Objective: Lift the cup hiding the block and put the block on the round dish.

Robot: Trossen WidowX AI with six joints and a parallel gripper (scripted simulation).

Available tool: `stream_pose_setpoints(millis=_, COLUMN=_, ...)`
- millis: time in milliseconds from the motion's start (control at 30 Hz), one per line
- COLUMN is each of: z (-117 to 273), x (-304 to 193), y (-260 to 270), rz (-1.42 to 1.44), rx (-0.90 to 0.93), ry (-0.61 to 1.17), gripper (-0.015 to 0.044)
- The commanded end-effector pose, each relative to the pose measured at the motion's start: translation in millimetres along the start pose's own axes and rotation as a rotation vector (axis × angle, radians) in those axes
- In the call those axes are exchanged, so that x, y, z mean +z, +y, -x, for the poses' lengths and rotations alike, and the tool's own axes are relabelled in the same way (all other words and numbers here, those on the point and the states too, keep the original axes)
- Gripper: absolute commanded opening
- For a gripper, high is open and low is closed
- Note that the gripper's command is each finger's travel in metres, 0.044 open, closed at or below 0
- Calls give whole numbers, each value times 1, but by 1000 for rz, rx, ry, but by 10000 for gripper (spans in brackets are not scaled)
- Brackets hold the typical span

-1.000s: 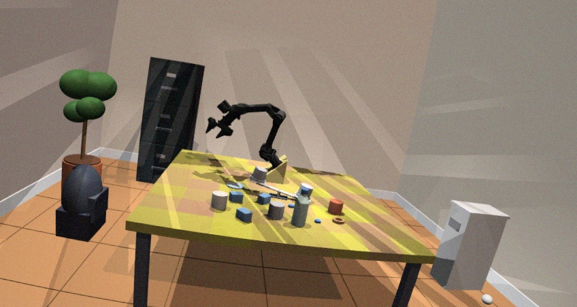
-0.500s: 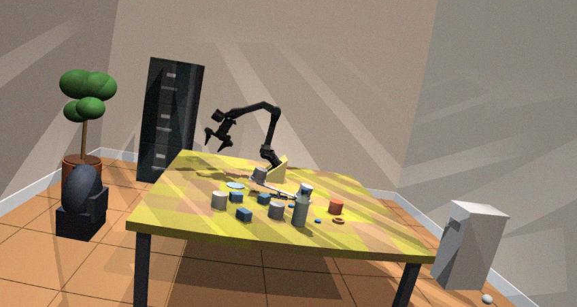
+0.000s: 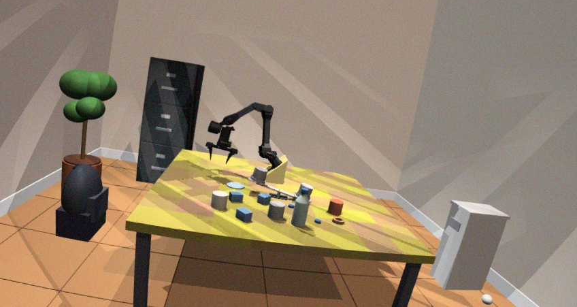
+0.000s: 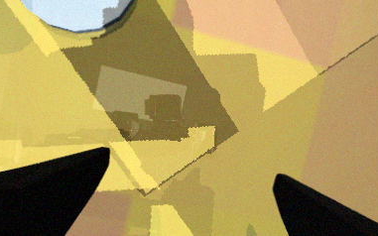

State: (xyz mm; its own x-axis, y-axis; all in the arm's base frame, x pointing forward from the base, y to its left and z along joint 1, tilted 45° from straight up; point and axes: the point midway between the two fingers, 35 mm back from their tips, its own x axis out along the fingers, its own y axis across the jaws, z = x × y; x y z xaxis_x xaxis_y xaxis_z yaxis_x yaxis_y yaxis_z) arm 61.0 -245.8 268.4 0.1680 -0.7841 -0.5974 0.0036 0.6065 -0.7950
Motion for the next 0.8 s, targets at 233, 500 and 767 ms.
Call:
stream_pose_setpoints(millis=233, z=-23, x=59, y=53, rz=-134, rx=219, ry=-33, gripper=440)
stream_pose_setpoints(millis=500, z=-24, x=99, y=98, rz=-183, rx=336, ry=0, gripper=440)
stream_pose_setpoints(millis=767, z=-14, x=131, y=144, rz=-196, rx=389, ry=57, gripper=440)
